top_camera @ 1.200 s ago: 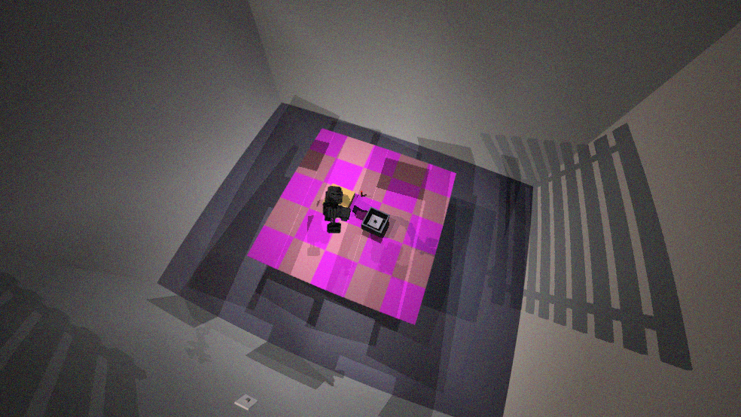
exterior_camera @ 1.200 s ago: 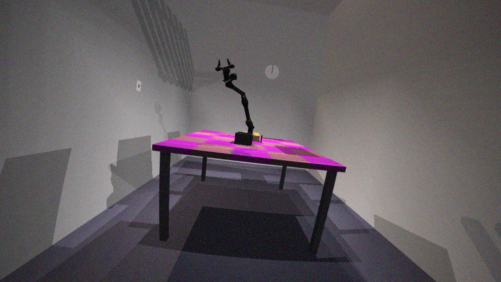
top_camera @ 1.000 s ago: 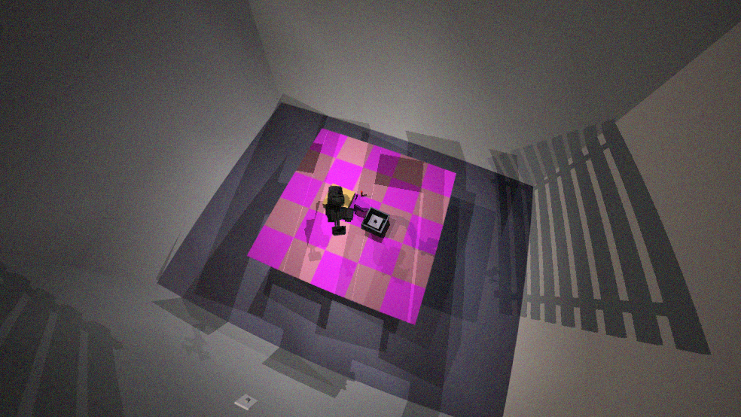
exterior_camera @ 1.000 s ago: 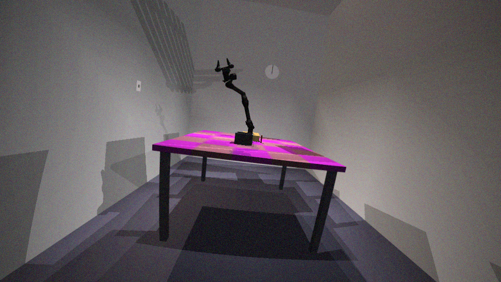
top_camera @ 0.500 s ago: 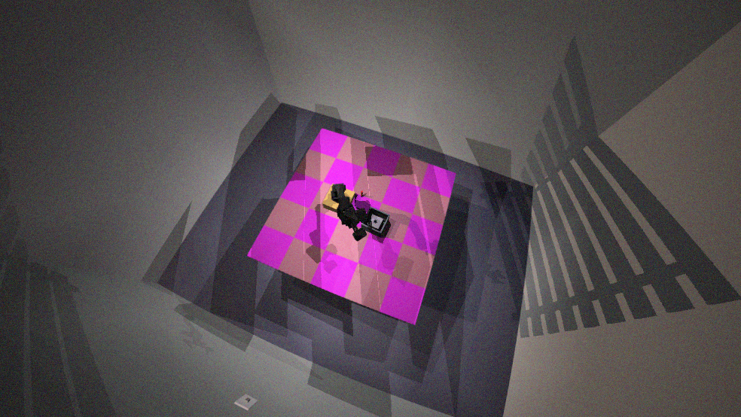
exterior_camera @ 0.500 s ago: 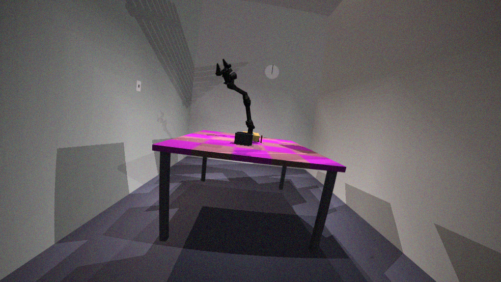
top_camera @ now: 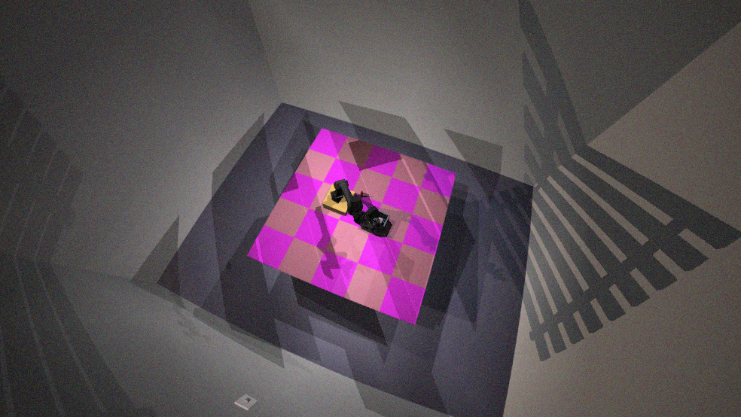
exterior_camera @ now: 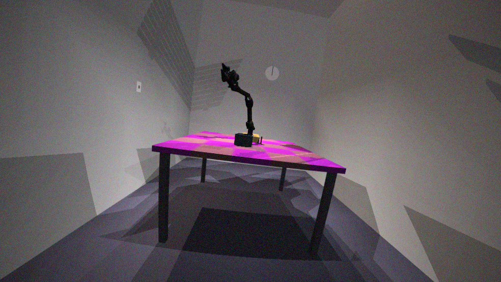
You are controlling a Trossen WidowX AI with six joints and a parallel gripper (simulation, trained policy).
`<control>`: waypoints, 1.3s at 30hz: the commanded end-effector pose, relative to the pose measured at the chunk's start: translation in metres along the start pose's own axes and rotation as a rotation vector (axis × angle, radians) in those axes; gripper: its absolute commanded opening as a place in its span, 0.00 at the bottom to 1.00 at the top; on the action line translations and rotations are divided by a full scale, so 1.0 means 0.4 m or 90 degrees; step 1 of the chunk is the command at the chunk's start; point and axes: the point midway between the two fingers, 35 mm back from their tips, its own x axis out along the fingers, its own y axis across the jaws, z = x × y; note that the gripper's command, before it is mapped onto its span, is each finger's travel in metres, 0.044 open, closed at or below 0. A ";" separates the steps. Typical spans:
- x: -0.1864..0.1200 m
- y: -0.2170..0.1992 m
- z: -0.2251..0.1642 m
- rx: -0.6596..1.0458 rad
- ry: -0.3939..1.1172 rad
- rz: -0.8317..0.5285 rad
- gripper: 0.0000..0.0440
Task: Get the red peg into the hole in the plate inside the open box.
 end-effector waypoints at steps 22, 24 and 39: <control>-0.117 0.347 0.207 0.443 0.127 0.257 1.00; -0.137 0.374 0.227 0.476 0.144 0.279 1.00; -0.342 0.552 0.371 0.692 0.318 0.450 1.00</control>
